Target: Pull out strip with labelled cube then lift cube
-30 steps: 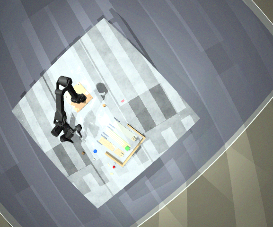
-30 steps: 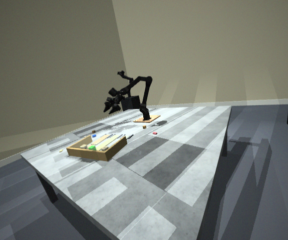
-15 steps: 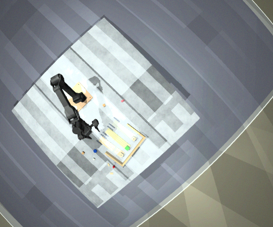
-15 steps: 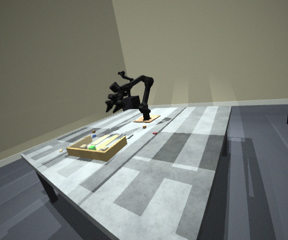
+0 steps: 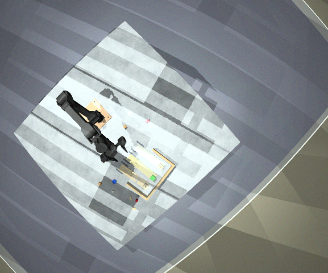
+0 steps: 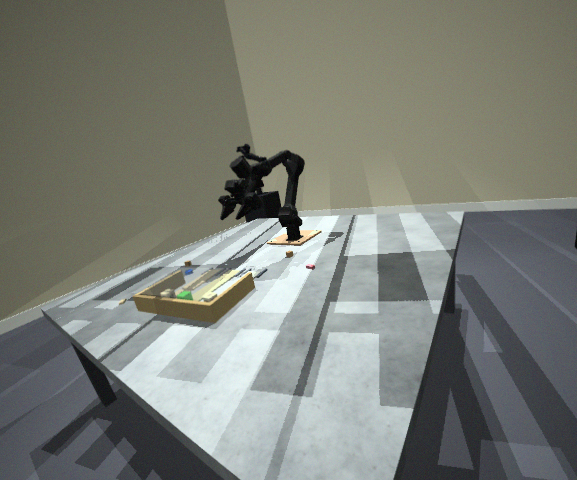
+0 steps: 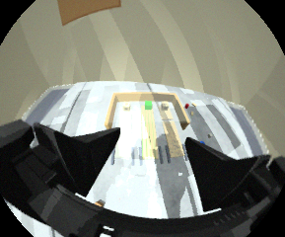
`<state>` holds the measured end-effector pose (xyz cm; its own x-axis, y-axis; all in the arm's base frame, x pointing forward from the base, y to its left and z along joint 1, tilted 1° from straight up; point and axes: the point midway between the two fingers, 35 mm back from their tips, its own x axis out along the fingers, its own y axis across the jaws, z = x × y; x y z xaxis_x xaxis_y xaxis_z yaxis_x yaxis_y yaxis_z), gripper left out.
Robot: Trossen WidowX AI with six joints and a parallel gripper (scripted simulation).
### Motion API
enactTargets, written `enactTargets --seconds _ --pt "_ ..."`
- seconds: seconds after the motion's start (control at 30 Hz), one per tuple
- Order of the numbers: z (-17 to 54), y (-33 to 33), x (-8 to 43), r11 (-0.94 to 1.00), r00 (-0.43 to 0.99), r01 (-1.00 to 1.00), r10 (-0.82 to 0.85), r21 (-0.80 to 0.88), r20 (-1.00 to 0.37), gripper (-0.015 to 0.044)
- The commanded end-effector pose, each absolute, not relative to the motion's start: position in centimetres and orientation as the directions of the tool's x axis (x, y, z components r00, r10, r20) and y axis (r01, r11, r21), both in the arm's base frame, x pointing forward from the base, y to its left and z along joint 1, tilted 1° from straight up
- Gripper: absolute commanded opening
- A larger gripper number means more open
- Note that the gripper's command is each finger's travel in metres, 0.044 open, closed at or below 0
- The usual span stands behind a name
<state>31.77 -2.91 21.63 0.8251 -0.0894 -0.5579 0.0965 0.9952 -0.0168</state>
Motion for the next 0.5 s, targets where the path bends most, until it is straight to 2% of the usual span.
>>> enactTargets --seconds 0.0,0.17,0.27,0.47 --pt "21.7 -2.9 31.7 0.995 0.824 0.102 -0.093 -0.015 -0.558 0.04" --pt "21.7 -2.9 31.7 0.995 0.824 0.102 -0.093 -0.015 -0.558 0.04" --pt "21.2 -2.5 32.5 0.996 0.785 0.086 -0.078 -0.017 -0.615 0.0321" --pt "18.5 -0.8 35.4 1.0 0.583 0.022 -0.031 -0.022 -0.812 0.0164"
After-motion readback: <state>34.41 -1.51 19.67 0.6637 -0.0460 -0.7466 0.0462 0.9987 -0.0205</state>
